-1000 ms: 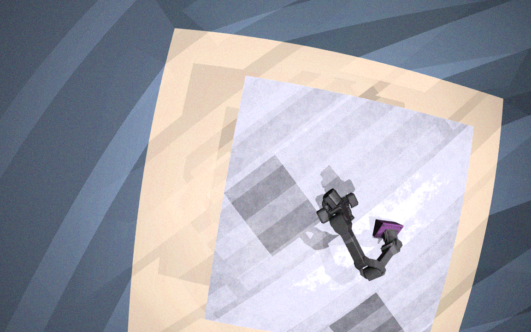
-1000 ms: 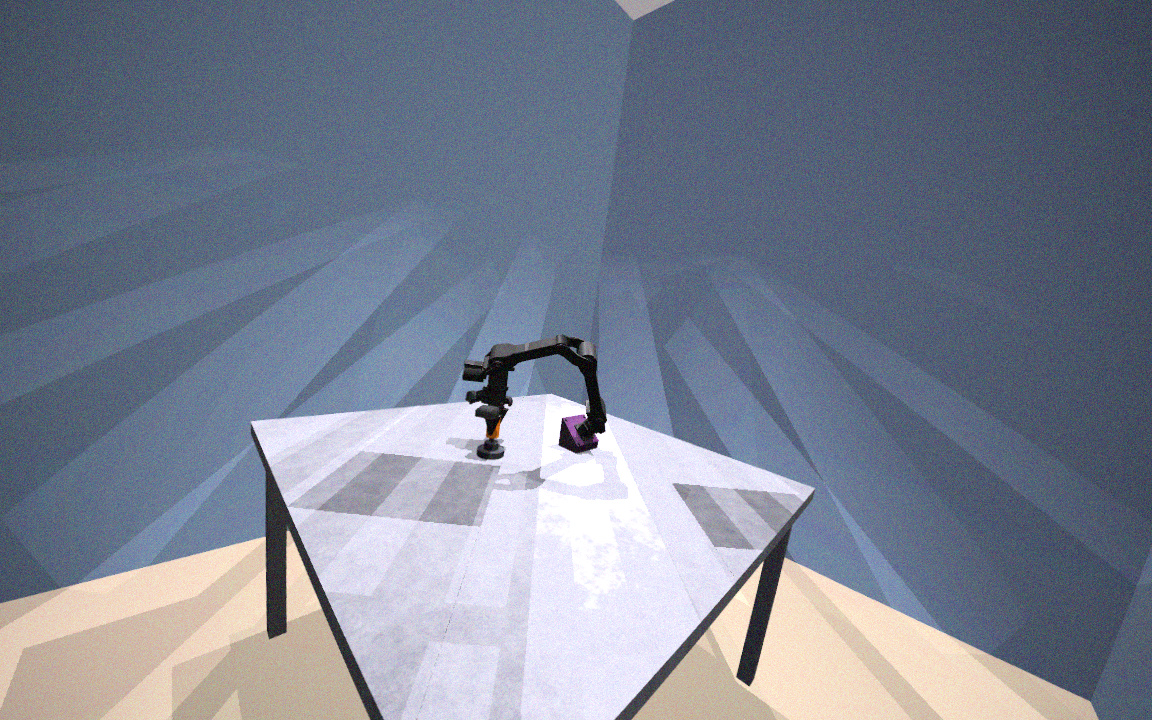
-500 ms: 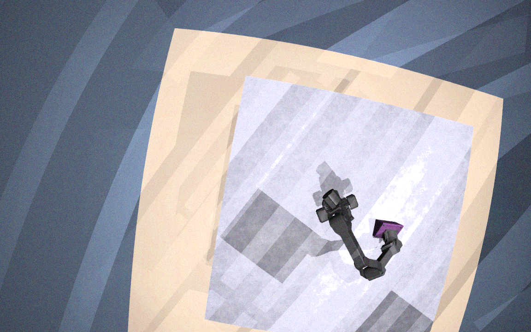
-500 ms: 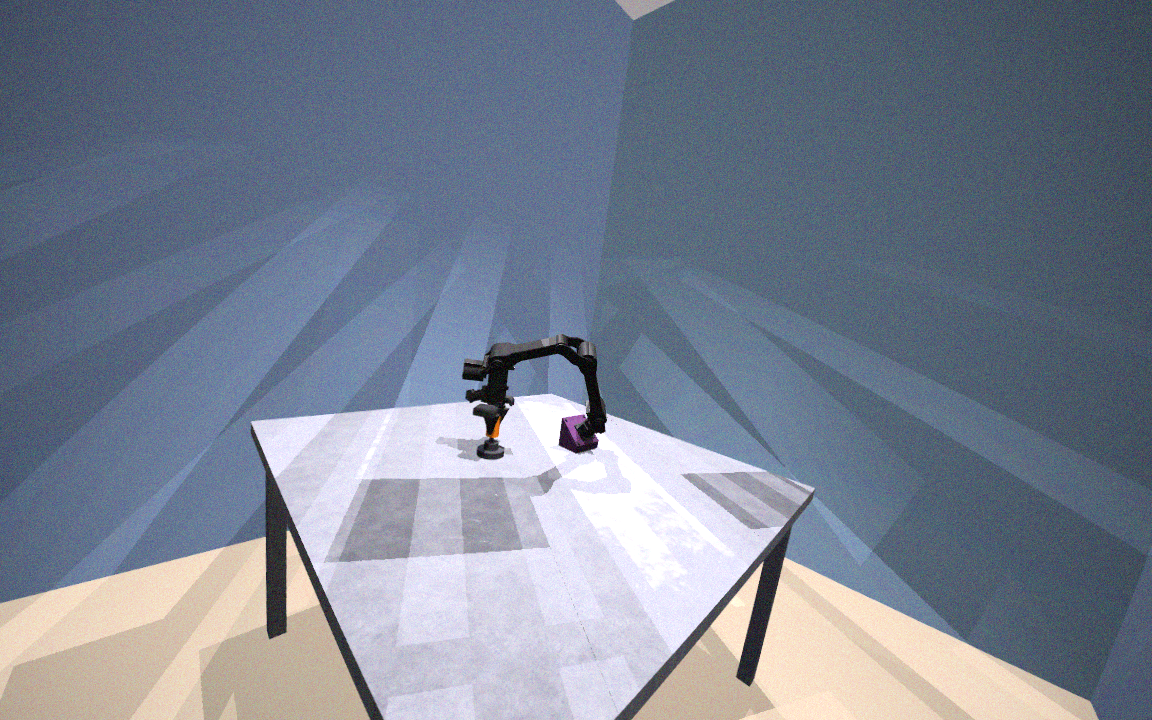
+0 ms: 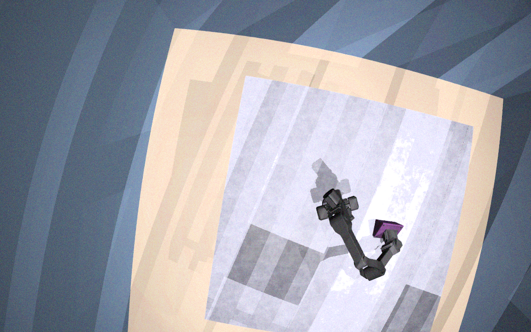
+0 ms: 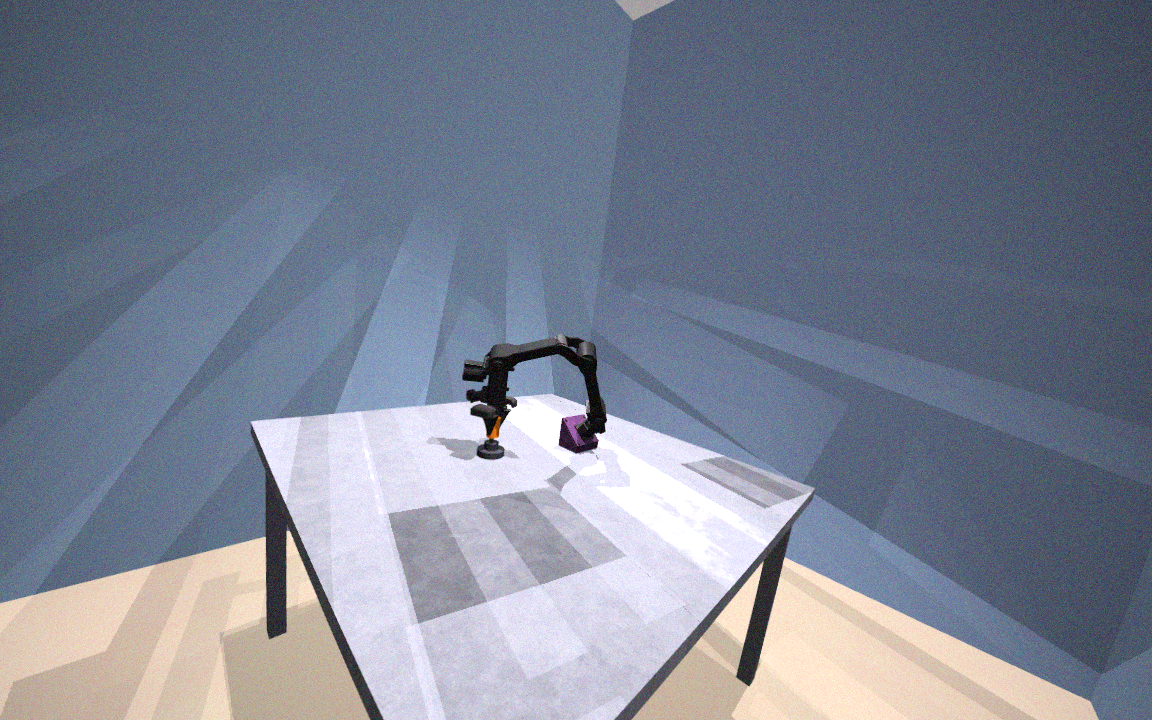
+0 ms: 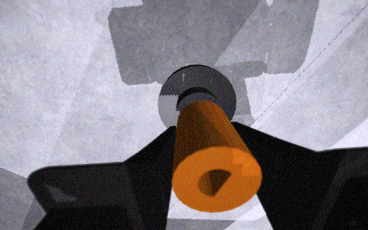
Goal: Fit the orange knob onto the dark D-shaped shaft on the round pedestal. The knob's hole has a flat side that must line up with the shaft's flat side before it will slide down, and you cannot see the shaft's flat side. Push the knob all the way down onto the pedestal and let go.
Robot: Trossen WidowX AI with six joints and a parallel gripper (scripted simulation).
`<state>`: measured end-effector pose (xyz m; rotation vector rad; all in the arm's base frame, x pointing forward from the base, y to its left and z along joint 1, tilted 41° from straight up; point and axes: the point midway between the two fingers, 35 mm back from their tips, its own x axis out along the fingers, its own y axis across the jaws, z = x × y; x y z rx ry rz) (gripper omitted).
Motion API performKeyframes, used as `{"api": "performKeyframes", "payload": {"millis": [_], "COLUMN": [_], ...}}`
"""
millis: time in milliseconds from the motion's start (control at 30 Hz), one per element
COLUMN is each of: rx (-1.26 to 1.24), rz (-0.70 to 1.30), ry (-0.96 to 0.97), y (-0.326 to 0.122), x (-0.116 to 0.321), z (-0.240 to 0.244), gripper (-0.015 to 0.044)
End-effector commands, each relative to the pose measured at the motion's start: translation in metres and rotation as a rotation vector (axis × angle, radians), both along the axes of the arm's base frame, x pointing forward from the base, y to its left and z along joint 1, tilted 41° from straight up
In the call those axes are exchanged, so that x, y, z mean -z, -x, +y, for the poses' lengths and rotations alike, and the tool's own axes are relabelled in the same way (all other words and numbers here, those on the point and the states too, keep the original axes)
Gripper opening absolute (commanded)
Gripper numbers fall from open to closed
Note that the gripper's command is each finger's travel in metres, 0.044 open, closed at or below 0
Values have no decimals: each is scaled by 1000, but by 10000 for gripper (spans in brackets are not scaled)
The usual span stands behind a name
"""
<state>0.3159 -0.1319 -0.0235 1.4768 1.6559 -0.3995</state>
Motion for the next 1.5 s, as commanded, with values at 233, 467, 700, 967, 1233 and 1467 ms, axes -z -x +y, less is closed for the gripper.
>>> {"api": "performKeyframes", "payload": {"millis": [233,467,700,967,1233,1467], "rx": [5,5,-7,-15,-18,20], "rz": [4,4,-6,-14,-16,16], "ry": [1,1,2,2,3,-1], "y": [0,0,0,-1,-2,-2], "x": [2,2,2,2,2,2], "z": [1,1,1,2,2,2], "gripper": [0,0,0,0,0,0]}}
